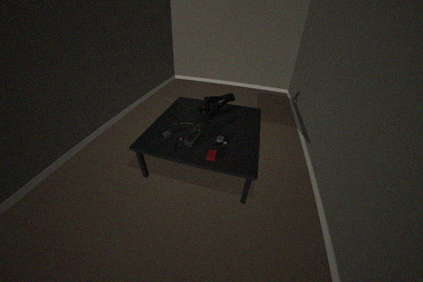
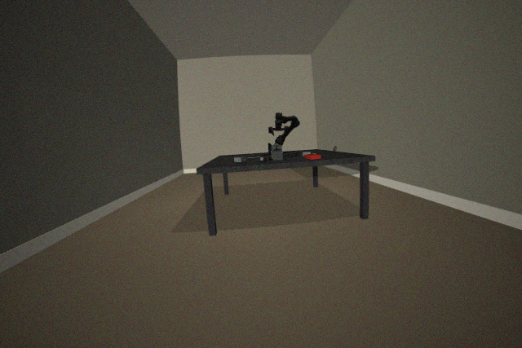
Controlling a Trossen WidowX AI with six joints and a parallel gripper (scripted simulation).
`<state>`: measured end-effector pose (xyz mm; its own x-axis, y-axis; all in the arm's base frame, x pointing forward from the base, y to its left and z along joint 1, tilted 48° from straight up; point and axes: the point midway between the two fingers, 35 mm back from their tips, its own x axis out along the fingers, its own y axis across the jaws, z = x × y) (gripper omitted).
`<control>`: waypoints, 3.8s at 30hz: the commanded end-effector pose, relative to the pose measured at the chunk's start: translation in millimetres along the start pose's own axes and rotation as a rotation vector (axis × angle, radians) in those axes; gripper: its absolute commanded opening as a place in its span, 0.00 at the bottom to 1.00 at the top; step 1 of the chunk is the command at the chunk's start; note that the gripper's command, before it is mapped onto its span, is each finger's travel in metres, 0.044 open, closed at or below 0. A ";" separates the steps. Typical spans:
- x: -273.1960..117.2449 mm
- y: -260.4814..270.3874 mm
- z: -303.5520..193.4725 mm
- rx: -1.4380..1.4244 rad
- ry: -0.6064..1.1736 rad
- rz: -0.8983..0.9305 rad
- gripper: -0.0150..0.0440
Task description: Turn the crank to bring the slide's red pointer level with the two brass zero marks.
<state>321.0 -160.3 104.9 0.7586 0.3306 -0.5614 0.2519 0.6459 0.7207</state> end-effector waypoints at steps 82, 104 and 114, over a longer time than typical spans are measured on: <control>81.1 2.5 -86.1 0.009 0.002 0.006 0.25; 68.6 -10.0 -73.9 0.008 0.002 0.005 0.25; 67.1 -15.6 -72.6 0.008 0.002 0.005 0.25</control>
<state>327.1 -89.7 28.0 0.7529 0.3537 -0.5550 0.2369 0.6412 0.7299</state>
